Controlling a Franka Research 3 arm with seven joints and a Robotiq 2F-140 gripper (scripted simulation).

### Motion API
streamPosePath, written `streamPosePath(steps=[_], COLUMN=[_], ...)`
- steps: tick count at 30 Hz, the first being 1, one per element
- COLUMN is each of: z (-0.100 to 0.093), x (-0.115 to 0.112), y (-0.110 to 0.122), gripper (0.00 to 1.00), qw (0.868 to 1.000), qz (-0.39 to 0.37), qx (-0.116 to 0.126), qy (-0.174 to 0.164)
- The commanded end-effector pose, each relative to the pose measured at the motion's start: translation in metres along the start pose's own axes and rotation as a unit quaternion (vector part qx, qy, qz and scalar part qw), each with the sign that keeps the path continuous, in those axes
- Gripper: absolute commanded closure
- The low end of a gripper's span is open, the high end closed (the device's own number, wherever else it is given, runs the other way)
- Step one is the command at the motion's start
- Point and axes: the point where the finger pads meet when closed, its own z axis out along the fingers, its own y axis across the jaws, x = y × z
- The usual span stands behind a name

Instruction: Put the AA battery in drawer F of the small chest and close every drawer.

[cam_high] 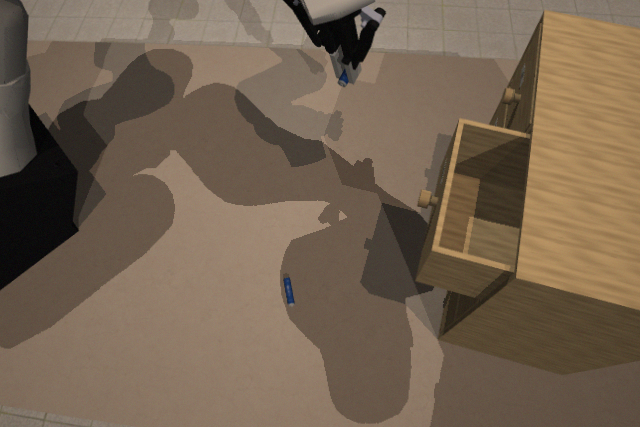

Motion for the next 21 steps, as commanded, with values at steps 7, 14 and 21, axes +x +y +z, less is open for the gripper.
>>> streamPosePath(steps=[7,14,21], z=[-0.002,-0.001,0.000], x=[0.011,0.020,0.030], y=[-0.009,-0.015,-0.020], gripper=[0.94,0.94,0.94], qw=[0.991,0.981,0.969], qz=[-0.136,-0.193,-0.249], qx=[0.002,0.001,0.001], qy=[-0.002,0.001,0.004])
